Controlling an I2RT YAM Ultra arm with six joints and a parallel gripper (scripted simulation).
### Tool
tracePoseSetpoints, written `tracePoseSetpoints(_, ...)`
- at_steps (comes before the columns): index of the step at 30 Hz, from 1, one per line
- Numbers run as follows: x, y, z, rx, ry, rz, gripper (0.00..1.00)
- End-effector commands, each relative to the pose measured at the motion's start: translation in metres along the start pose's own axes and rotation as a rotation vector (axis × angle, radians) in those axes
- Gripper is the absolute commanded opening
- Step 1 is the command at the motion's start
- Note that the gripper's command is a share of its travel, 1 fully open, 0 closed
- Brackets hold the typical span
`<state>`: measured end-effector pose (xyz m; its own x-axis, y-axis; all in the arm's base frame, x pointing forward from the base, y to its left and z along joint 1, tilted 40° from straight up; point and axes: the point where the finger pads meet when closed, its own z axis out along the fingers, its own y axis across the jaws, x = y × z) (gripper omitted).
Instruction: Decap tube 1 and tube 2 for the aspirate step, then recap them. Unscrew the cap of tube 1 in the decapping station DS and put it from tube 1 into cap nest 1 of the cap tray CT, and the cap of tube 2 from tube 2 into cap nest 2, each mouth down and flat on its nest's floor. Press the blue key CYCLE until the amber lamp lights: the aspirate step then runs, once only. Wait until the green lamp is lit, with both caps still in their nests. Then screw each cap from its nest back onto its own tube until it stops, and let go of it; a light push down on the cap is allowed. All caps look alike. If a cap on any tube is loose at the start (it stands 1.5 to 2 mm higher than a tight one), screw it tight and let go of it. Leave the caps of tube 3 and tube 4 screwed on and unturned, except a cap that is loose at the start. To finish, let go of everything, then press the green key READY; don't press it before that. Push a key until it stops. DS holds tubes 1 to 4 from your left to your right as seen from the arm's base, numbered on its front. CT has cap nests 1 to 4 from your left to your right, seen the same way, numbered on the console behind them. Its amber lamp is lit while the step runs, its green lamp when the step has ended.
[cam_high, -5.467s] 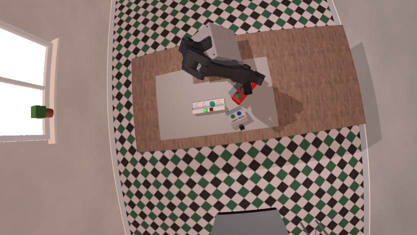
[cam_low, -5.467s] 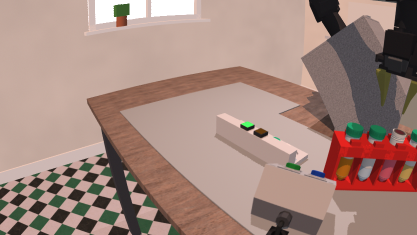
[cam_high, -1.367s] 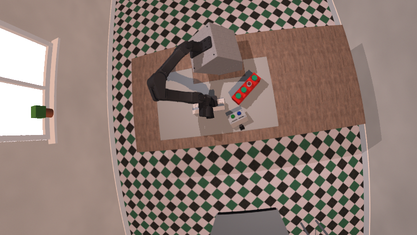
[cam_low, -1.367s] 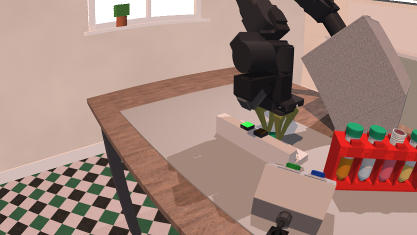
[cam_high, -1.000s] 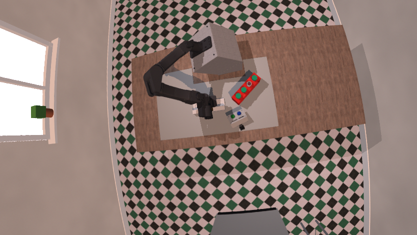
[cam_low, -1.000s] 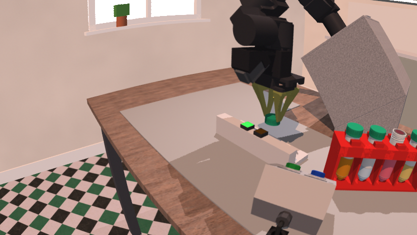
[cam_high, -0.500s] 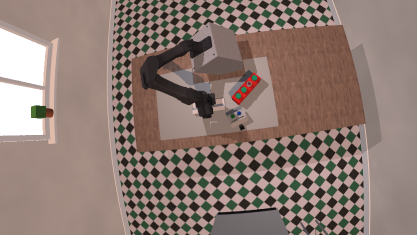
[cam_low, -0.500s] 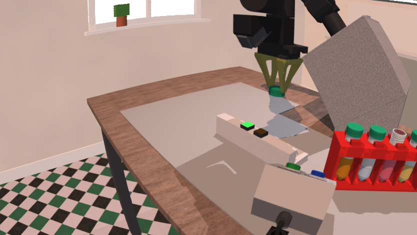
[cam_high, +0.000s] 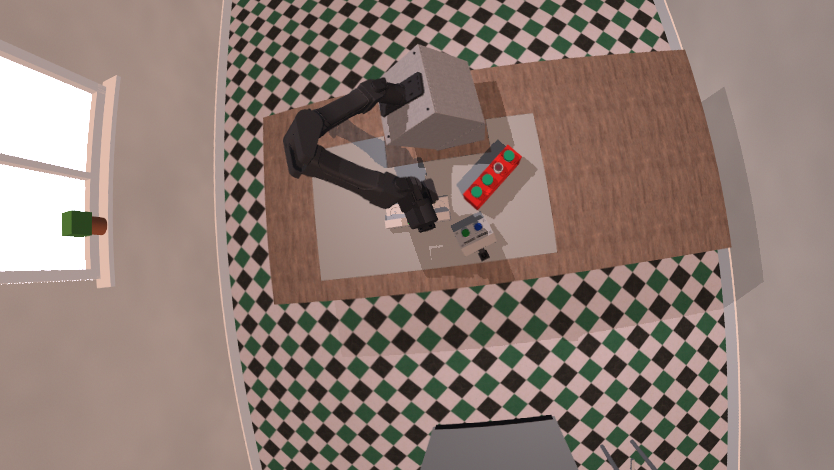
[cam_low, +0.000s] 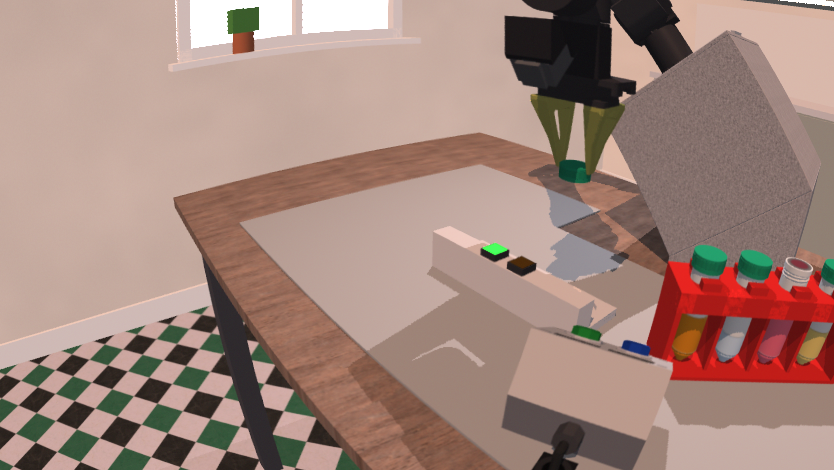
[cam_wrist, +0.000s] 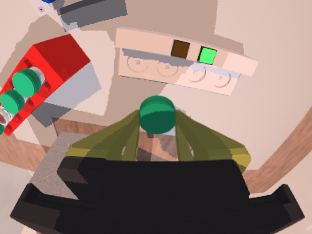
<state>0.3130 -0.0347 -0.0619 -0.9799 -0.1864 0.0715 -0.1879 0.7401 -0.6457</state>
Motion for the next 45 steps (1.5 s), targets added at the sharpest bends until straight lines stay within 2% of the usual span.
tracePoseSetpoints(1,0.000,0.023,-0.005,-0.004,-0.015,-0.236,0.00)
tracePoseSetpoints(7,0.004,0.064,-0.006,-0.002,-0.016,-0.650,0.00)
tracePoseSetpoints(8,0.004,0.064,-0.006,-0.002,-0.017,-0.652,0.00)
tracePoseSetpoints(10,0.006,0.081,-0.006,-0.001,-0.017,-0.818,0.00)
tracePoseSetpoints(12,0.006,0.081,-0.006,-0.001,-0.017,-0.818,0.00)
tracePoseSetpoints(15,0.009,0.106,-0.006,0.001,-0.017,-1.065,0.00)
tracePoseSetpoints(16,0.009,0.106,-0.006,0.001,-0.018,-1.069,0.00)
tracePoseSetpoints(18,0.010,0.123,-0.006,0.002,-0.018,-1.225,0.00)
tracePoseSetpoints(19,0.011,0.123,-0.006,0.002,-0.018,-1.235,0.00)
tracePoseSetpoints(21,0.012,0.139,-0.006,0.003,-0.018,-1.366,0.00)
tracePoseSetpoints(27,0.017,0.189,-0.007,0.002,-0.020,-1.366,0.00)
tracePoseSetpoints(29,0.017,0.189,-0.007,0.002,-0.020,-1.366,0.00)
tracePoseSetpoints(37,0.024,0.255,-0.008,0.001,-0.021,-1.366,0.00)
tracePoseSetpoints(45,0.024,0.255,-0.008,0.001,-0.021,-1.366,0.00)
